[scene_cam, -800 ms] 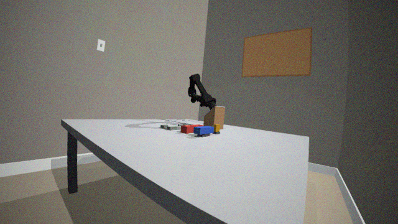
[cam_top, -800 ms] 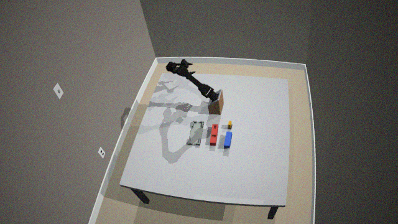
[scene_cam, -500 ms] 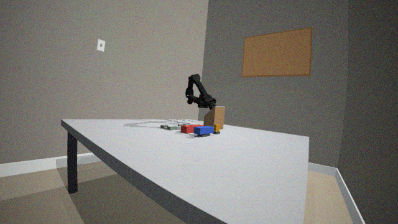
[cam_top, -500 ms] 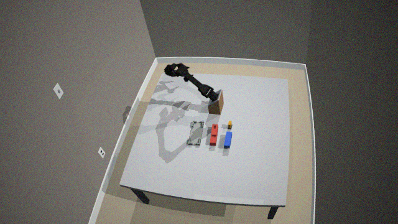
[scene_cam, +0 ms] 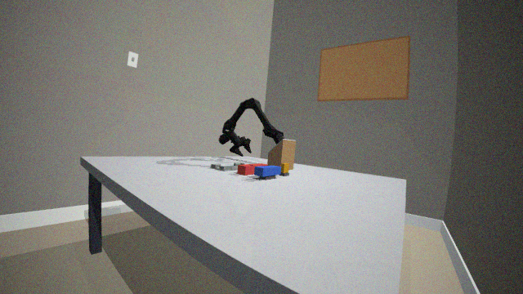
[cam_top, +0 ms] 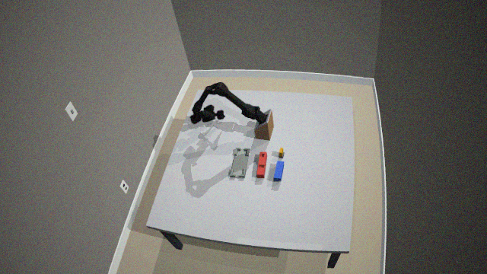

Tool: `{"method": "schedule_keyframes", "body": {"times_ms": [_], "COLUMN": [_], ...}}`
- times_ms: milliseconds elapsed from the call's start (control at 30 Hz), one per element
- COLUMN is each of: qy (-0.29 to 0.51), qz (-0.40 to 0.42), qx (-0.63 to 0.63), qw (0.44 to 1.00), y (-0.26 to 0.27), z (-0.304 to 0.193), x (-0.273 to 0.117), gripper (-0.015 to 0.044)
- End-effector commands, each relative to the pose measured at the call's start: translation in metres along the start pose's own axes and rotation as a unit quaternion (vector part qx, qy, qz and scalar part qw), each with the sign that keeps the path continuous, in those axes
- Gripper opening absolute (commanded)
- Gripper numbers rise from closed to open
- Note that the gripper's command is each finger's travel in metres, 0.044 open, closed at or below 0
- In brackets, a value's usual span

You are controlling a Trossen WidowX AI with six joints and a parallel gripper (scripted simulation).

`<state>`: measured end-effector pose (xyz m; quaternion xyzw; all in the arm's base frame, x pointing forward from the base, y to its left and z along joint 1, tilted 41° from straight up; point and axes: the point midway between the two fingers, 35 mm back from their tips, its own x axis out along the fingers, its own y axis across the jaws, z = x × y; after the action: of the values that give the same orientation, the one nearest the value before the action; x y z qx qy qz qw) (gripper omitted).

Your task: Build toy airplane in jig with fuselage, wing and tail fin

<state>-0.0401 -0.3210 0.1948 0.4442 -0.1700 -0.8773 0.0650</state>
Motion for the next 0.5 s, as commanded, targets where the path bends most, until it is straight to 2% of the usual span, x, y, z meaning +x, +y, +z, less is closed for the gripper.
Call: {"method": "schedule_keyframes", "body": {"times_ms": [0,233,467], "qy": [0.033,0.056,0.046], "qz": [0.042,0.114,0.183], "qx": [-0.16,-0.411,-0.653], "qw": [0.986,0.903,0.733], "y": [-0.007,-0.046,-0.124], "z": [-0.064,-0.155,-0.235], "x": [-0.026,-0.072,-0.113], "gripper": [0.044,0.044,0.044]}}
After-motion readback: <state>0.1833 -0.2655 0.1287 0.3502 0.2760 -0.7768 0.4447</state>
